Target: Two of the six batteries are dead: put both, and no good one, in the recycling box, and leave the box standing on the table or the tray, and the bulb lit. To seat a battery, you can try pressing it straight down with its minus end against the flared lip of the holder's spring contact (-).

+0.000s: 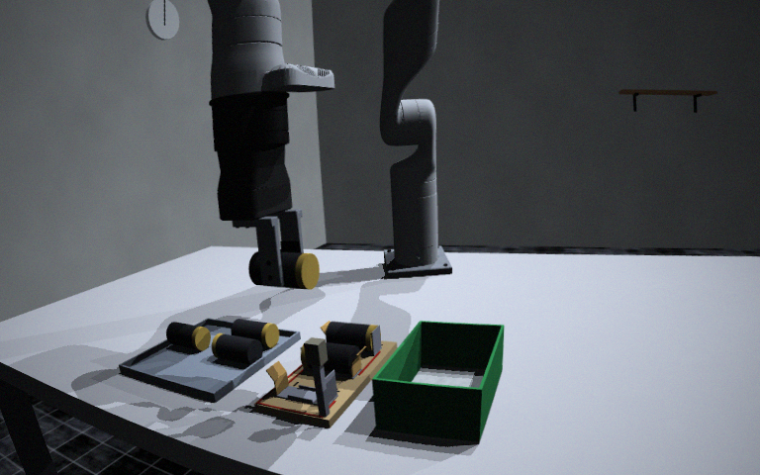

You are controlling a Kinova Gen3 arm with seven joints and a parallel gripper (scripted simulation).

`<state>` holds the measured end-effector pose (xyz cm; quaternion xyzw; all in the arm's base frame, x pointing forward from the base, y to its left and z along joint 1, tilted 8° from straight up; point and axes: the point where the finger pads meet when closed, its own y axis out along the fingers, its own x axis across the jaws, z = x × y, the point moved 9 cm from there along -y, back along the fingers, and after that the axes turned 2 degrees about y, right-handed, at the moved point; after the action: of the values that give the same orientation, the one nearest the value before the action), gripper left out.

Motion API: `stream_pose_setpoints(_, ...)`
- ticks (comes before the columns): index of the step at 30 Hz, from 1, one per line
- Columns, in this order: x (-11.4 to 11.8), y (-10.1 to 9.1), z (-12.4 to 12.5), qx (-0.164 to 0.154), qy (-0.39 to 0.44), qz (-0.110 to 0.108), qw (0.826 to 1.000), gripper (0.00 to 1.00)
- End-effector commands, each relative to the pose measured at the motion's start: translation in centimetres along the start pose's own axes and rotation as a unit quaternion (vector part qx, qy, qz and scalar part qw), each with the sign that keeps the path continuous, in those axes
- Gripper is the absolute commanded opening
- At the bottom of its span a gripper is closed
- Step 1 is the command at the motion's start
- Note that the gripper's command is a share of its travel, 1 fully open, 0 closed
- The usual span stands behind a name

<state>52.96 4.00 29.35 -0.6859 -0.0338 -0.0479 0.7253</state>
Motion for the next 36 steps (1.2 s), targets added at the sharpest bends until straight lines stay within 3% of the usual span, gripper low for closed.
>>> stream_pose_setpoints(1,0.0,-0.2,0.4,0.001,-0.004,-0.002,1.000,0.57)
stream_pose_setpoints(27,0.0,-0.1,0.4,0.001,-0.004,-0.002,1.000,0.57)
stream_pose_setpoints(31,0.0,1.4,0.4,0.001,-0.004,-0.002,1.000,0.57)
stream_pose_setpoints(36,0.0,5.2,0.4,0.001,-0.004,-0.002,1.000,0.57)
